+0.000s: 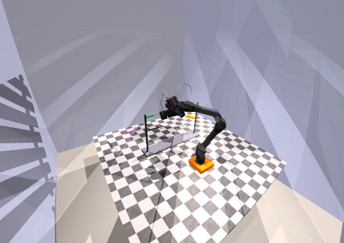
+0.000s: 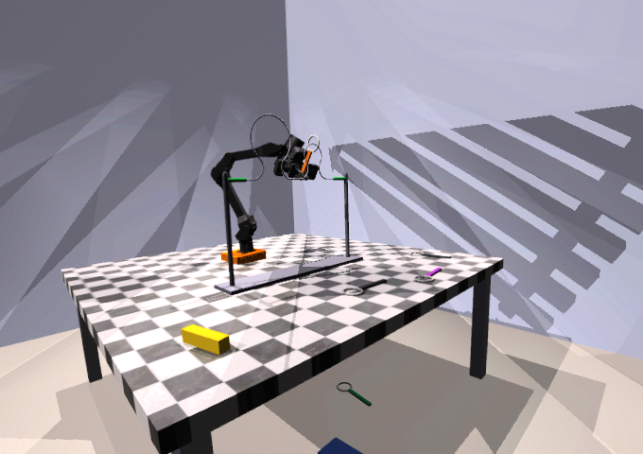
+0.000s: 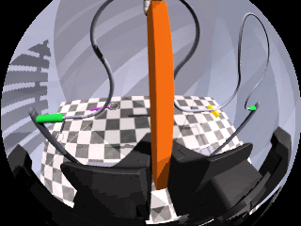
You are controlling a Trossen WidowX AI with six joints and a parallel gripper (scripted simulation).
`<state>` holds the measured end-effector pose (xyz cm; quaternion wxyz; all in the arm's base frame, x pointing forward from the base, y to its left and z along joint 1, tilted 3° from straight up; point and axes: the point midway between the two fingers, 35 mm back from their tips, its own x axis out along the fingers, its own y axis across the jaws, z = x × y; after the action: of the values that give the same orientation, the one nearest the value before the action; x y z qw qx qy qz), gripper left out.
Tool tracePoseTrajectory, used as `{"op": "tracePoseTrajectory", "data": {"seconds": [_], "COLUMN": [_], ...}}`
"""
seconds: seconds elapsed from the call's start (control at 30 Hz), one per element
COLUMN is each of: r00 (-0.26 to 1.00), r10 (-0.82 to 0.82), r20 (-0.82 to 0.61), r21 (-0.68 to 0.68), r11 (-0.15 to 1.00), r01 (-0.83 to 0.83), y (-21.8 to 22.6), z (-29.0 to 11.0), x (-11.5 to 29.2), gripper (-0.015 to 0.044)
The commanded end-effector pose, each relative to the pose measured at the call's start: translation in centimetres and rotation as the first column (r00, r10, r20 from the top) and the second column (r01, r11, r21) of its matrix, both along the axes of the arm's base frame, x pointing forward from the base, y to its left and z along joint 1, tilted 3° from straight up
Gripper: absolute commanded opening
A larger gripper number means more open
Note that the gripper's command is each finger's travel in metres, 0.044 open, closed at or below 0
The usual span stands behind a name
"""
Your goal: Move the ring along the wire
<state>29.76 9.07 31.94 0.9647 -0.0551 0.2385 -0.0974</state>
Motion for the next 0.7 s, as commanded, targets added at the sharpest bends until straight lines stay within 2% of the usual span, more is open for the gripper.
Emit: {"op": "tracePoseTrajectory", "data": {"seconds": [0.0,0.33,0.67], "r00": [1.000,1.000,0.999], "r10": [-0.005,-0.013,-0.022], "r20": [-0.008,-0.017,-0.024], "r21": [-0.106,-0.340,-0.554], "r11": [0.994,0.940,0.832], "r01": [0.004,0.006,0.005], "y": [-0.7,-2.4,-3.8], "z": [0.0,0.5,1.4], "x": [0.0,-0.1,-0.2], "gripper": [-0.0150,-0.0150,-0.0150]}}
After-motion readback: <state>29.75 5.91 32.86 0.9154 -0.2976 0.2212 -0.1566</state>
